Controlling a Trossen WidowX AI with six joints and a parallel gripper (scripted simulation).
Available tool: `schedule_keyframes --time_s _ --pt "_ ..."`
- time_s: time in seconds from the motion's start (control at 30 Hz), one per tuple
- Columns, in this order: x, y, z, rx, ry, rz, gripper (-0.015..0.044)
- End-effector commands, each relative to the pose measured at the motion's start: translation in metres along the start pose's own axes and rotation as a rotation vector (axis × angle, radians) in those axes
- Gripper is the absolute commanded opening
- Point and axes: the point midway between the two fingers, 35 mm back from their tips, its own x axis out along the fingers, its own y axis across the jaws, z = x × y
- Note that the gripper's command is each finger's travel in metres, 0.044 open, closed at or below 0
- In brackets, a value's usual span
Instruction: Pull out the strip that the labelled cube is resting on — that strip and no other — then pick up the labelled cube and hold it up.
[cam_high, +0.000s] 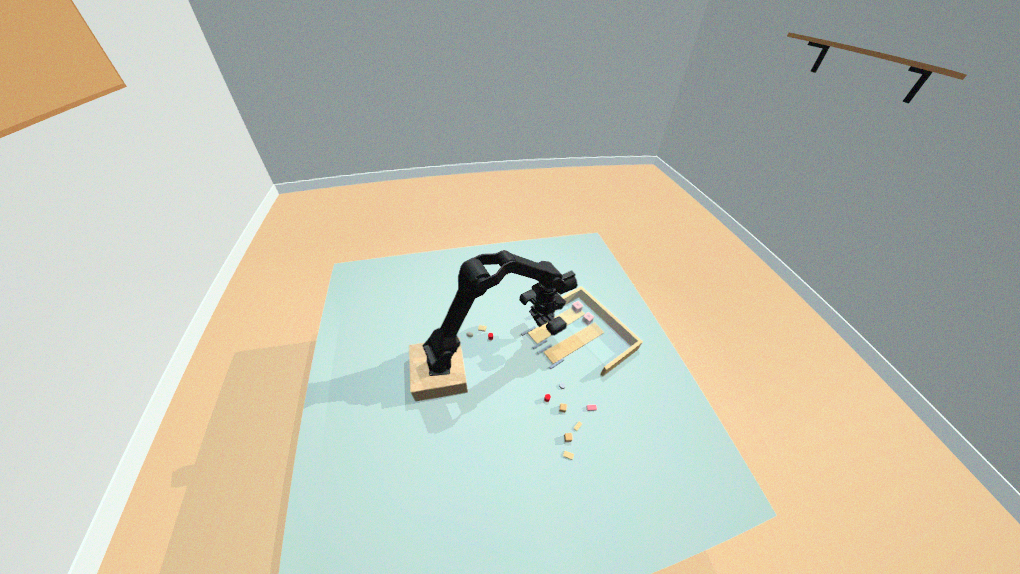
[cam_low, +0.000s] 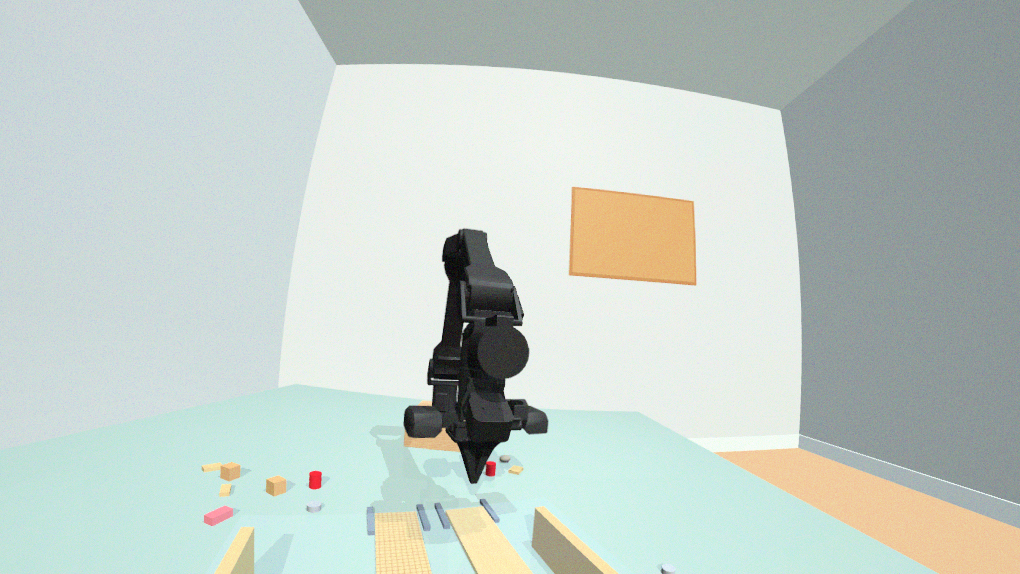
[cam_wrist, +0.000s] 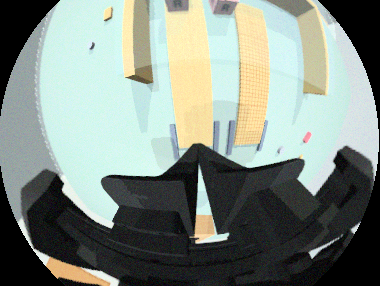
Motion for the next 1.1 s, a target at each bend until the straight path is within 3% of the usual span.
schedule_keyframes --time_s 0.0,1.07 --pt "0.006 0.000 0.000 -0.005 -0.001 0.003 0.0000" --pt "0.051 -0.001 0.000 -0.005 0.000 0.003 0.0000"
